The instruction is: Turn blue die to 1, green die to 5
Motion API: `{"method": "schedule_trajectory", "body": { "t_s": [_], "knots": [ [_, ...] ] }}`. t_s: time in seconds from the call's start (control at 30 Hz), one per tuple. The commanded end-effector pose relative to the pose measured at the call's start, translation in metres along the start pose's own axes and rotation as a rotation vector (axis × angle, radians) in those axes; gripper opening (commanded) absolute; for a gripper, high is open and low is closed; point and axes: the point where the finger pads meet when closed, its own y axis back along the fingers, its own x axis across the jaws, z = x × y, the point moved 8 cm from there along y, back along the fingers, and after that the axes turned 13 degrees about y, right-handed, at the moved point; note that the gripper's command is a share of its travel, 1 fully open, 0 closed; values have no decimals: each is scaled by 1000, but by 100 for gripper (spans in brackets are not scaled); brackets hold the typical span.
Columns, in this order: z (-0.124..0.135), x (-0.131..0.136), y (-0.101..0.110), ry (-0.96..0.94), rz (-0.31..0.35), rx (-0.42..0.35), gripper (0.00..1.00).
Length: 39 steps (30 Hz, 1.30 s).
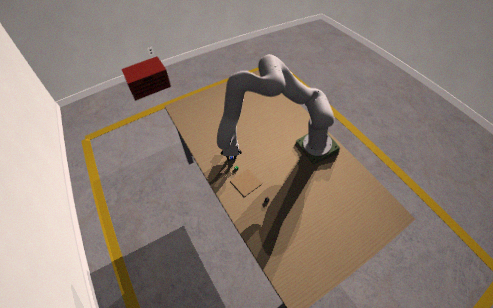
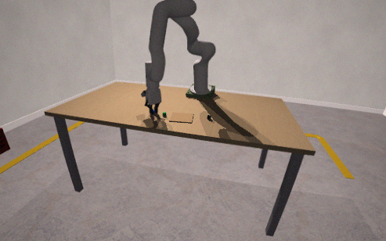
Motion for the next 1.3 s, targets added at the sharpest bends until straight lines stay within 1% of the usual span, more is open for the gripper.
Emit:
{"method": "schedule_trajectory", "body": {
  "t_s": [0.0,1.0,1.03,1.27],
  "knots": [
    [0,-1,0,0,-2,0,36],
    [0,-1,0,0,-2,0,36],
    [0,-1,0,0,-2,0,15],
    [0,-1,0,0,-2,0,15]
  ]
}}
